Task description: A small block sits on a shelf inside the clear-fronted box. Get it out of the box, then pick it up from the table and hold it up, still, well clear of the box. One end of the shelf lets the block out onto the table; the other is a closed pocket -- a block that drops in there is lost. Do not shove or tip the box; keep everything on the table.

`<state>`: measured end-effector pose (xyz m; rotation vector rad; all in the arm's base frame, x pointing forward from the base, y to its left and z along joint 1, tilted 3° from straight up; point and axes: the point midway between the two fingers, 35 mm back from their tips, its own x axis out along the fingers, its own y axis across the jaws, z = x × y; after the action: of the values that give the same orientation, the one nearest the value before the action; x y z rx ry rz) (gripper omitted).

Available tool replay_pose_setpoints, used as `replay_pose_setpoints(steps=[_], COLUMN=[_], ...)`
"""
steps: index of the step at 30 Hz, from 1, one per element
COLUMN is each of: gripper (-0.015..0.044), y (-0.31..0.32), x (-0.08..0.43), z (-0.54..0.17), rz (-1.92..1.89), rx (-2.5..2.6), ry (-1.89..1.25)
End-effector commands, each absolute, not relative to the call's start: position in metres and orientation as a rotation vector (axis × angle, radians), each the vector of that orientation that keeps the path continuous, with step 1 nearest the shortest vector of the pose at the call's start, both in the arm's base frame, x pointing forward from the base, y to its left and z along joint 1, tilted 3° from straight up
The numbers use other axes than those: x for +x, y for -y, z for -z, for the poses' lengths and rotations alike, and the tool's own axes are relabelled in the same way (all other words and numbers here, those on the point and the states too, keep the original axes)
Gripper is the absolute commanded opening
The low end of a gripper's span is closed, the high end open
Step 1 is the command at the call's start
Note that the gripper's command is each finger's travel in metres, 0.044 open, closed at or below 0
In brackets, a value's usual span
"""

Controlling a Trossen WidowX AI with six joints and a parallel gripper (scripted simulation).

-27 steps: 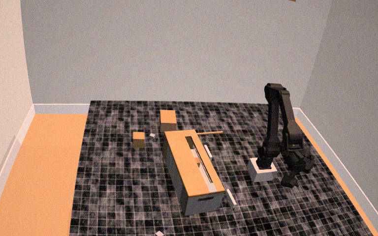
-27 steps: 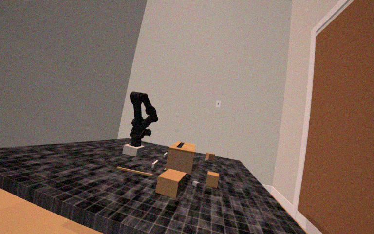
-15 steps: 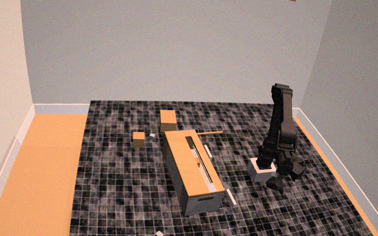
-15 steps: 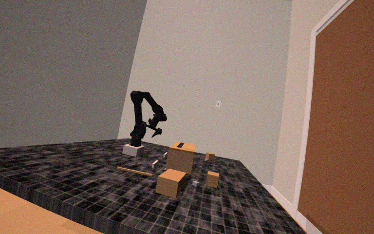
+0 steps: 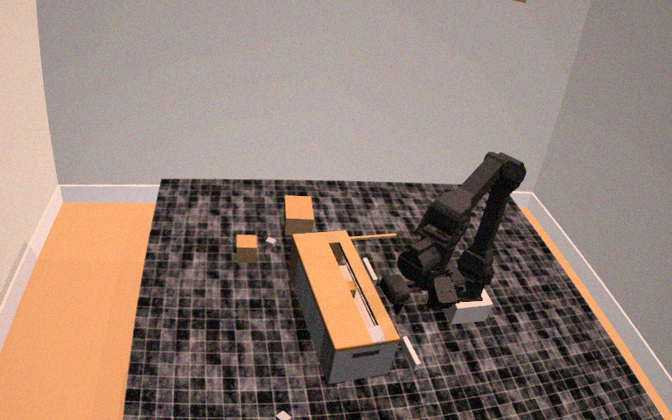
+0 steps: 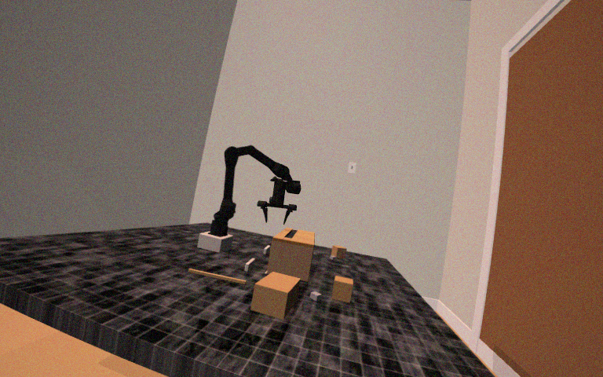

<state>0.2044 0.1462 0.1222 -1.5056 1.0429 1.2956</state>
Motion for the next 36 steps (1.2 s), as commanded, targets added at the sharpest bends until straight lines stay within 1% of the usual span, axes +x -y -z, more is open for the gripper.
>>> replay_pose_setpoints(steps=[1, 5, 7, 36], gripper=[0.0400, 0.0400, 0.0400, 0.0400], y=[-0.107, -0.060, -0.052, -0.054], x=[0.238, 0.267, 0.270, 0.275], z=[-0.130, -0.140, -0.142, -0.103], rz=[-1.183, -1.088, -1.076, -1.075], rx=[-1.579, -1.643, -1.652, -1.652], ry=[-1.159, -1.307, -1.332, -1.332])
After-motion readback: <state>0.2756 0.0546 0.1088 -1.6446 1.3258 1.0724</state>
